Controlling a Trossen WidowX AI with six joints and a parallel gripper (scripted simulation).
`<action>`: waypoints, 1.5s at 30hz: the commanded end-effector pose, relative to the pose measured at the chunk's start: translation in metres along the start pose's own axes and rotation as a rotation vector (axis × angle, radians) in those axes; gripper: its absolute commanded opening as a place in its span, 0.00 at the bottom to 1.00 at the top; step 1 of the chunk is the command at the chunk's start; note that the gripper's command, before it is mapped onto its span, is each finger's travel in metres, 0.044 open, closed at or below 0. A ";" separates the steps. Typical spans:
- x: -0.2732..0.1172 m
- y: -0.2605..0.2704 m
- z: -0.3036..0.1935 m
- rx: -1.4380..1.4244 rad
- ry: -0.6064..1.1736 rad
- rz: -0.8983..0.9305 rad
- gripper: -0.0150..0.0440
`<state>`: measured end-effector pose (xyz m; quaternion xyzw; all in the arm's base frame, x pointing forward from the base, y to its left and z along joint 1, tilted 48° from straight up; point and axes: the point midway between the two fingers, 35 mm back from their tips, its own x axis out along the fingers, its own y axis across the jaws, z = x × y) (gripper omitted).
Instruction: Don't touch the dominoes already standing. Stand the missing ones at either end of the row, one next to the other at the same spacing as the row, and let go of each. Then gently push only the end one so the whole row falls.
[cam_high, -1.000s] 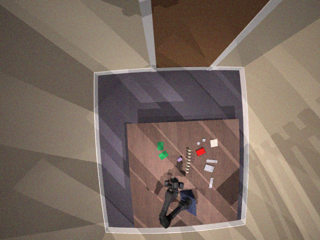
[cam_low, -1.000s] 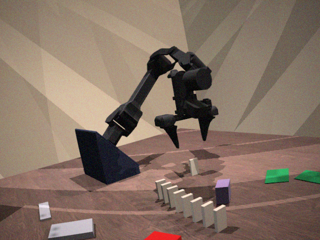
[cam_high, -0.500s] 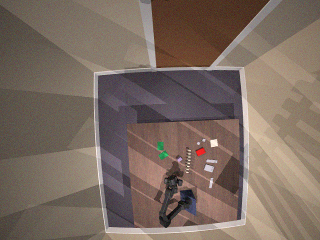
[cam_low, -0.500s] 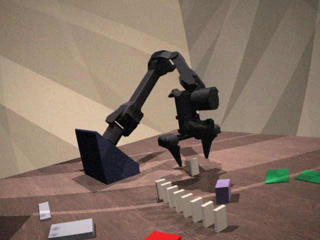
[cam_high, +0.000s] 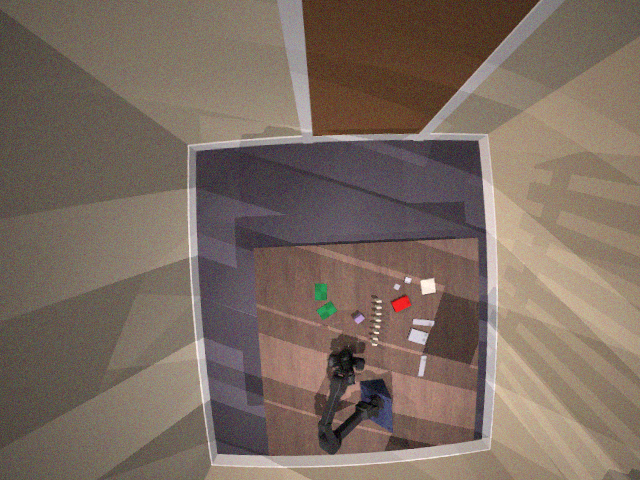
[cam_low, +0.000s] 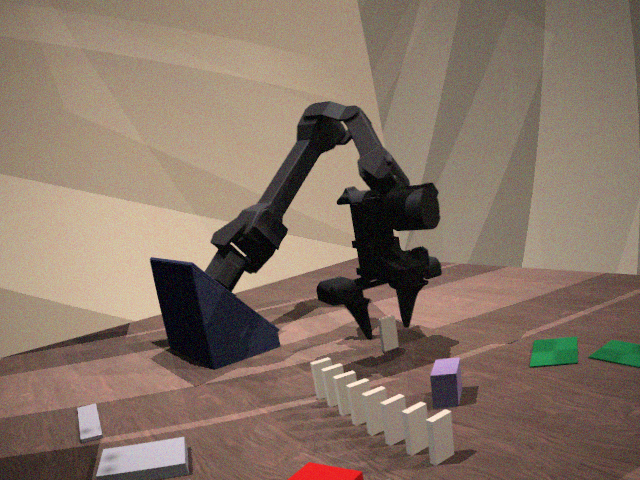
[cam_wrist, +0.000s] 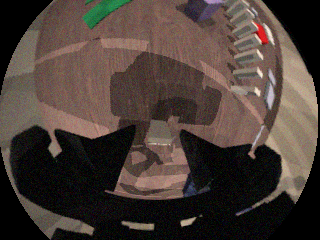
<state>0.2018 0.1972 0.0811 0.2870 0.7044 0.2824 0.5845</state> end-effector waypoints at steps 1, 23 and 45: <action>0.001 0.000 0.000 0.005 -0.001 -0.001 0.60; -0.108 -0.003 0.007 0.003 -0.003 -0.019 0.44; -0.136 -0.137 0.053 0.003 -0.005 -0.017 0.44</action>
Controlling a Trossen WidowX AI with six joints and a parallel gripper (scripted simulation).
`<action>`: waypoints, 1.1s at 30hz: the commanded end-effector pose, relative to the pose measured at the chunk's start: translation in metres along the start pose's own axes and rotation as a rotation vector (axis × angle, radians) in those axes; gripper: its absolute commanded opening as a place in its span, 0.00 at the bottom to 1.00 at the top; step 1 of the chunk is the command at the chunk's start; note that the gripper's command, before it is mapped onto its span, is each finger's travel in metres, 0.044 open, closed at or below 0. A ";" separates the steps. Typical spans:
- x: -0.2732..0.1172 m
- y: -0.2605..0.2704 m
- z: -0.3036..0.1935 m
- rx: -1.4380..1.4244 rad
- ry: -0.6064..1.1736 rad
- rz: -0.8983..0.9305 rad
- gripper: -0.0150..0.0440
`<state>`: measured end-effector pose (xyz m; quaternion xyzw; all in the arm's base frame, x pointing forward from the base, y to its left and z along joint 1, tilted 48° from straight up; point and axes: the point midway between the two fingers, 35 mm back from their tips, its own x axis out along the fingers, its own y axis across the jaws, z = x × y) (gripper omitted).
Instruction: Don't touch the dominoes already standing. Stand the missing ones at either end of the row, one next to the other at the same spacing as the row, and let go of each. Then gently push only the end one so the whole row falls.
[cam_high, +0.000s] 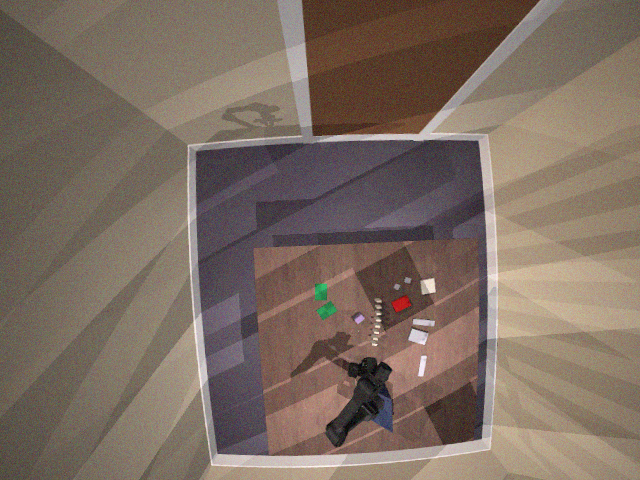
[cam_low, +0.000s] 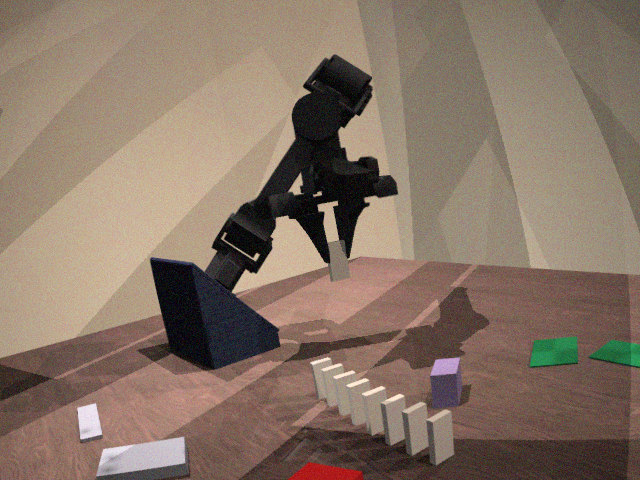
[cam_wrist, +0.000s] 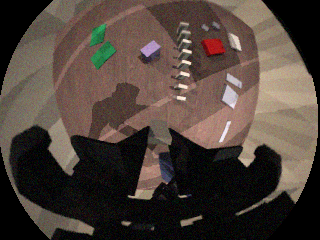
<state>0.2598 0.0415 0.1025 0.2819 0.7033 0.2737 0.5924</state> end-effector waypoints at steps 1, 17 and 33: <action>0.003 -0.059 0.010 0.002 0.010 0.006 0.44; 0.054 -0.067 0.018 0.003 0.006 -0.002 0.44; 0.133 -0.062 0.008 0.000 0.011 0.013 0.44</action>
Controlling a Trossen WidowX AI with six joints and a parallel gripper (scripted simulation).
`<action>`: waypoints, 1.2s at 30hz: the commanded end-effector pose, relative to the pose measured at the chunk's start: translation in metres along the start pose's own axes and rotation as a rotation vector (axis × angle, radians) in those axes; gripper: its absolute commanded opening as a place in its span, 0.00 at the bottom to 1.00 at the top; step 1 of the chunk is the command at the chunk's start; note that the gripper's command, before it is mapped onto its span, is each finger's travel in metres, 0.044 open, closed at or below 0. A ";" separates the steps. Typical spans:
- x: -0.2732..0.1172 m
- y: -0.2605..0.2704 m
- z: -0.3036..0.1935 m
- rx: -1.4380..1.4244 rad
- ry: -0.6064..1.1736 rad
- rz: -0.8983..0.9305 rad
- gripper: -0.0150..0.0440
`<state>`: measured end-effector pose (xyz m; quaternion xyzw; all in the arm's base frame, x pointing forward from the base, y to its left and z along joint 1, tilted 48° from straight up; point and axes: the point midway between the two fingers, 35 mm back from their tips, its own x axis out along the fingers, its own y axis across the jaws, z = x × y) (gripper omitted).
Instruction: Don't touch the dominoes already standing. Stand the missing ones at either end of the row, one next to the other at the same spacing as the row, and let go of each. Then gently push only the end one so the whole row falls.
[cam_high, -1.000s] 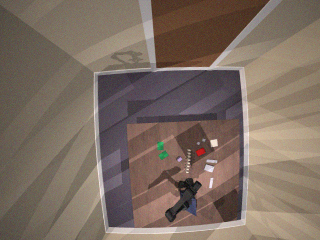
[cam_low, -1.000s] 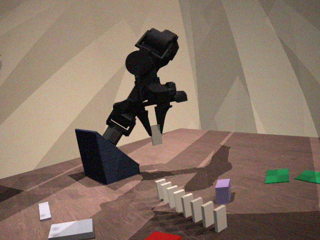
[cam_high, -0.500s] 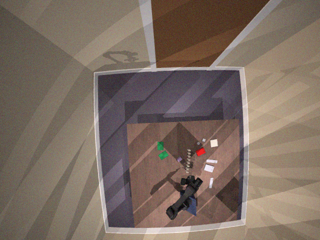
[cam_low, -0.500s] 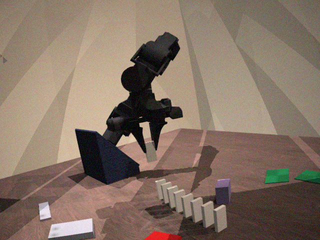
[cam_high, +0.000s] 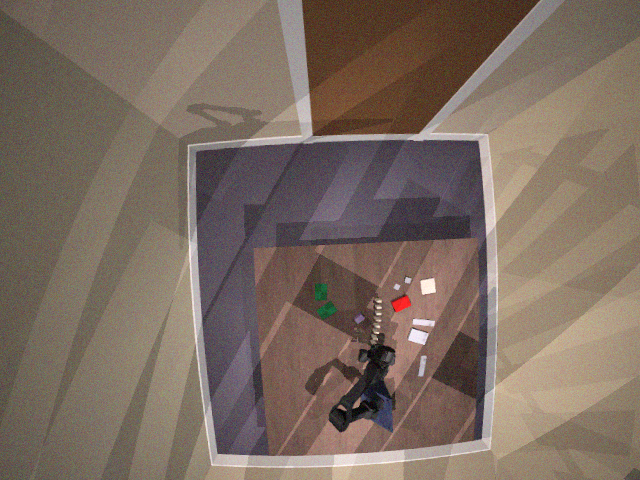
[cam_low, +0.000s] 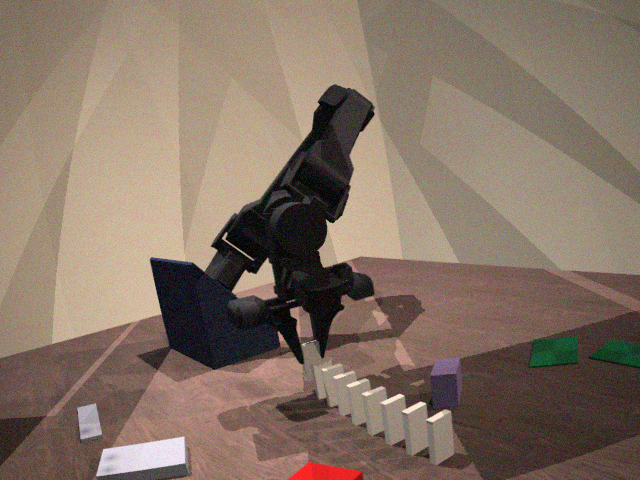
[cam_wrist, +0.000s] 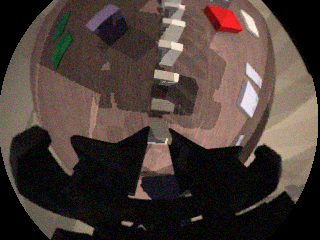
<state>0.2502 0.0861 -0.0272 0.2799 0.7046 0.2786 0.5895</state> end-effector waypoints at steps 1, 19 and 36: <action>0.012 0.001 -0.004 0.007 0.002 0.009 0.44; 0.012 0.001 -0.004 0.007 0.002 0.009 0.75; -0.102 -0.003 0.001 0.005 0.000 -0.005 1.00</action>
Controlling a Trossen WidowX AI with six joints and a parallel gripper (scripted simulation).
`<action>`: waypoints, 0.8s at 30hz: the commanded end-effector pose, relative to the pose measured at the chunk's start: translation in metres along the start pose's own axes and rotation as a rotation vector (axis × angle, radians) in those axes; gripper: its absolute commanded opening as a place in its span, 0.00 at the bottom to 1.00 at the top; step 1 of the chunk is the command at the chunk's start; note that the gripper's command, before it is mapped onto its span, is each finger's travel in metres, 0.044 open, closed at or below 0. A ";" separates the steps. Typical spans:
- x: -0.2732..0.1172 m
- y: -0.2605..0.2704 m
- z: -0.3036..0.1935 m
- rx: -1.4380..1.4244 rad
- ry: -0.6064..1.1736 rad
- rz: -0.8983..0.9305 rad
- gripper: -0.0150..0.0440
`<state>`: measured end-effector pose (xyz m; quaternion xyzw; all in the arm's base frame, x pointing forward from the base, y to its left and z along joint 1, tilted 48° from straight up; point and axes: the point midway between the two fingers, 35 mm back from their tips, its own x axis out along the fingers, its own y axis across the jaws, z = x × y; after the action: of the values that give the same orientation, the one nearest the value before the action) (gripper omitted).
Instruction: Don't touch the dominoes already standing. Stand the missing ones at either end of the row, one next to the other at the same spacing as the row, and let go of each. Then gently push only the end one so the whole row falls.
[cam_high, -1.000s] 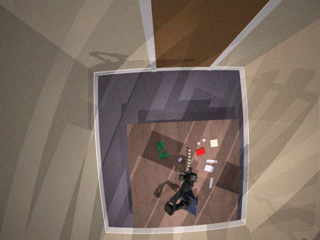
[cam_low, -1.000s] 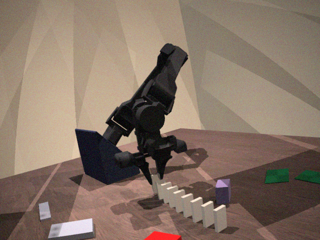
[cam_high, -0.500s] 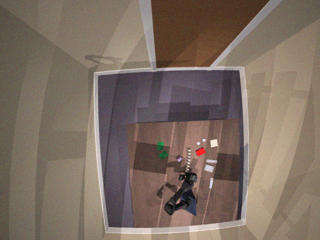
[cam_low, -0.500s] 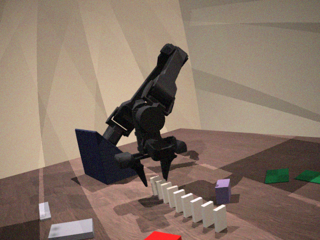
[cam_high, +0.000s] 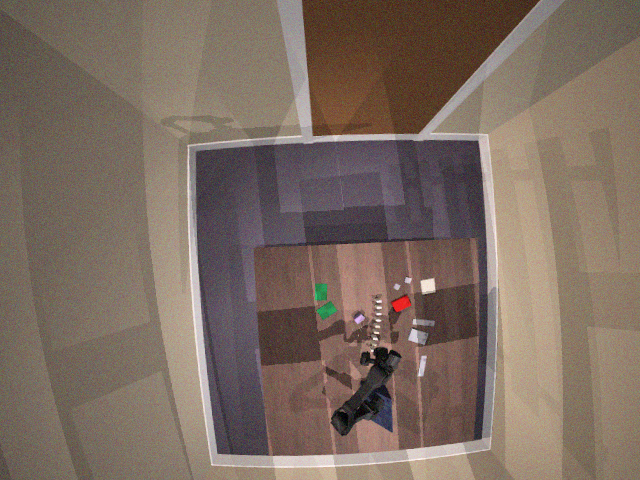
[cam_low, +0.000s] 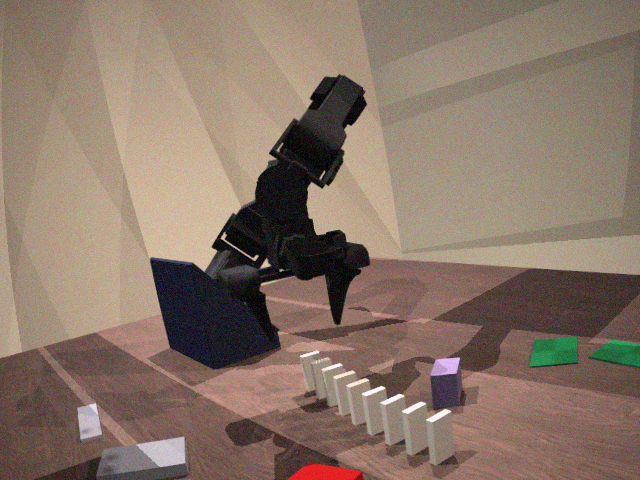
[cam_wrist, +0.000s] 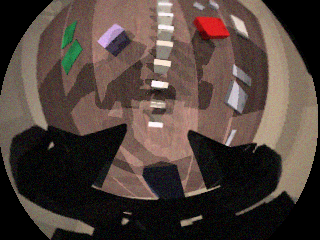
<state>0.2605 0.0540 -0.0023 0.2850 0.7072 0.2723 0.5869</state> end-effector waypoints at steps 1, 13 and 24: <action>-0.070 0.001 -0.006 -0.013 0.001 -0.002 1.00; -0.070 0.001 -0.011 -0.169 0.002 0.000 0.87; -0.024 0.000 -0.039 -1.320 -0.001 0.005 0.38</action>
<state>0.2476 0.0160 0.0348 0.0776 0.5826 0.4866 0.6463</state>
